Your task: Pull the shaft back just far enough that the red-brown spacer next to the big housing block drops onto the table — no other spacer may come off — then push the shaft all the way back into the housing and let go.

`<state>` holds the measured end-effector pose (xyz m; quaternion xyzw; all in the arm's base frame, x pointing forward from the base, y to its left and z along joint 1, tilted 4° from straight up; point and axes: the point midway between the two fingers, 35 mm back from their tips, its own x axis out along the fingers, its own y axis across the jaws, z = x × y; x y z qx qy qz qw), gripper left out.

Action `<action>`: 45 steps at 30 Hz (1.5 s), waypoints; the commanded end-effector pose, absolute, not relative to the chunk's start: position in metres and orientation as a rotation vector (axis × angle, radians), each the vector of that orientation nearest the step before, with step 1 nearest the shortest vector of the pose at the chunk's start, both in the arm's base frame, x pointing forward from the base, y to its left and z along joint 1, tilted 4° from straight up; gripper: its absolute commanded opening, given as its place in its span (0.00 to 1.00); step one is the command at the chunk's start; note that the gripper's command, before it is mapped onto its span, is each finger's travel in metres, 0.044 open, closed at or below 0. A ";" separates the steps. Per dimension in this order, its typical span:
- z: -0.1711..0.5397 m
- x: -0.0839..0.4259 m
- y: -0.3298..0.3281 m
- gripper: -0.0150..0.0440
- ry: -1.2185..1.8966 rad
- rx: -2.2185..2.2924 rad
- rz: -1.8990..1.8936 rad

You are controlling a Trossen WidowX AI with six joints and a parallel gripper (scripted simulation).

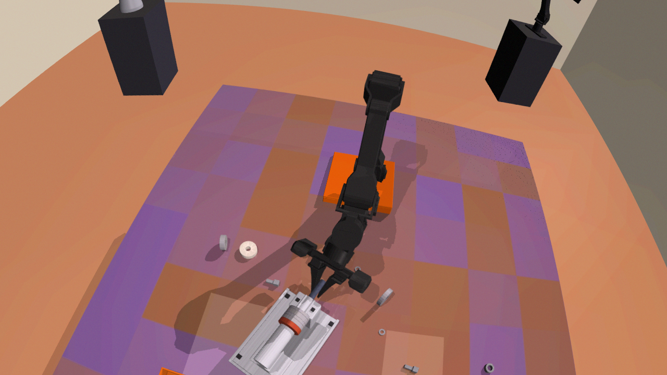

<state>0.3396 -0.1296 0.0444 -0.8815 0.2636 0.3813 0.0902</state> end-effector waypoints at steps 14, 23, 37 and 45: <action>0.044 0.335 -0.127 0.25 0.783 -2.618 1.134; 0.044 0.334 -0.126 0.25 0.783 -2.618 1.134; 0.044 0.333 -0.125 0.25 0.783 -2.618 1.134; 0.044 0.332 -0.125 0.25 0.783 -2.618 1.135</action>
